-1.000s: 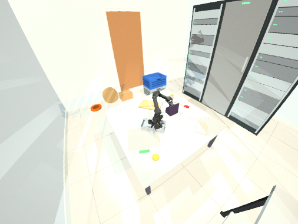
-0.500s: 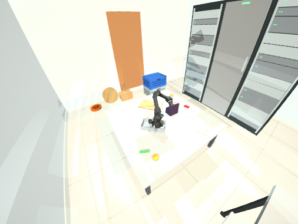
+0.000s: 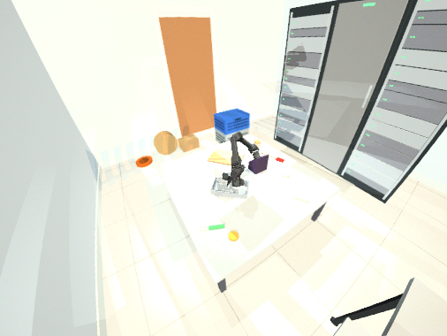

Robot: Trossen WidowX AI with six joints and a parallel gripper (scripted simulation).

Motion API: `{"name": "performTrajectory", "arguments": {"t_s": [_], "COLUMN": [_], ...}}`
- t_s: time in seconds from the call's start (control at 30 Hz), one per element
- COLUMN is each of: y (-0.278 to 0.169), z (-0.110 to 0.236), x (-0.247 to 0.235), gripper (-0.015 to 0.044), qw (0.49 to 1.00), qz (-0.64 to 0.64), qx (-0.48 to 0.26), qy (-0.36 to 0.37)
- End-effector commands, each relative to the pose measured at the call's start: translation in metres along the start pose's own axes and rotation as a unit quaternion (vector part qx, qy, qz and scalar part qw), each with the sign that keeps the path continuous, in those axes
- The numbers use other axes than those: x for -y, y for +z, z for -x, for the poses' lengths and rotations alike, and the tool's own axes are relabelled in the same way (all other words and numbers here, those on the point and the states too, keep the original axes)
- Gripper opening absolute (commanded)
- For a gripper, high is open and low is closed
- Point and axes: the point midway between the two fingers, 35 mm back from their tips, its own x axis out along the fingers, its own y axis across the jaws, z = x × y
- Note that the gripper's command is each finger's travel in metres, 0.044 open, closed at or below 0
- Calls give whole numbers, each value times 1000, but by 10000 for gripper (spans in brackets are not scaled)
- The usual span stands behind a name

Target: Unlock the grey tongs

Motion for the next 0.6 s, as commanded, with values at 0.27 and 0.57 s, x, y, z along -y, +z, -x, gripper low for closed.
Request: {"name": "performTrajectory", "arguments": {"t_s": [0.27,0.57], "y": [5,7], "z": [-1,-5], "x": [5,6], "gripper": [-150,-150], "qw": [998,991], "qz": [-31,-64], "qx": [5,1], "qy": [51,121]}}
